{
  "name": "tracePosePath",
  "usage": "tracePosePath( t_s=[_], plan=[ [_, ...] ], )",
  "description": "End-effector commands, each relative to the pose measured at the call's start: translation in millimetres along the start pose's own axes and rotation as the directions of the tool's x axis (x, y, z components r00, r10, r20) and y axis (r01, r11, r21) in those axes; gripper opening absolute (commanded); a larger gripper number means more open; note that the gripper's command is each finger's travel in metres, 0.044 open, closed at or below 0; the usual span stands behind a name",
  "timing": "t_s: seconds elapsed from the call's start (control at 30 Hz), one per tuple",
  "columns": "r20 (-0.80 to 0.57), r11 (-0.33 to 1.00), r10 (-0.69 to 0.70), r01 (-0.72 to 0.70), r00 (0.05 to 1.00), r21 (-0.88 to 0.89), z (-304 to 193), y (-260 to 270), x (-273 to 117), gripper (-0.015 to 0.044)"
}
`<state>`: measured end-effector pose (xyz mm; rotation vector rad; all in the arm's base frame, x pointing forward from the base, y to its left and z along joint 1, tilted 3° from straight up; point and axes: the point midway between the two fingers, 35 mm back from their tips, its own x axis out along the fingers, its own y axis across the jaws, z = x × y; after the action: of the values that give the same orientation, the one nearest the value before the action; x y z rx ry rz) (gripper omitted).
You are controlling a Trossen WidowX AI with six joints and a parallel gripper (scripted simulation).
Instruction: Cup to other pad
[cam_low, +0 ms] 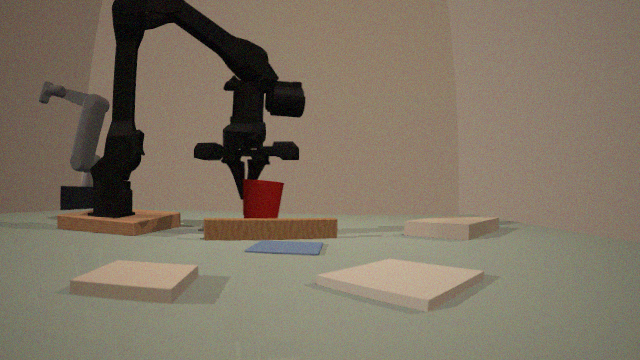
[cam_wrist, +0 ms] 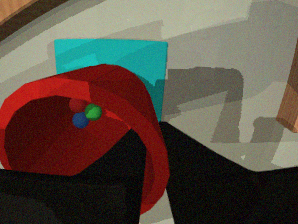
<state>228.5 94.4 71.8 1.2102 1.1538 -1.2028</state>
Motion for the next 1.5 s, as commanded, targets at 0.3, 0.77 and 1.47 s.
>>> tracePosePath(
  t_s=[0.3, 0.77, 1.47],
  plan=[
    [0.003, 1.000, -0.002, 0.002, 1.000, 0.004, 0.2, -2.4, 14.8, 0.0000],
    [0.000, 1.000, -0.001, 0.001, 1.000, 0.000, -0.3, -1.5, 12.0, 0.0053],
    [0.001, 1.000, -0.001, 0.001, 1.000, 0.001, -0.8, -0.6, -3.6, 0.0128]
  ],
)
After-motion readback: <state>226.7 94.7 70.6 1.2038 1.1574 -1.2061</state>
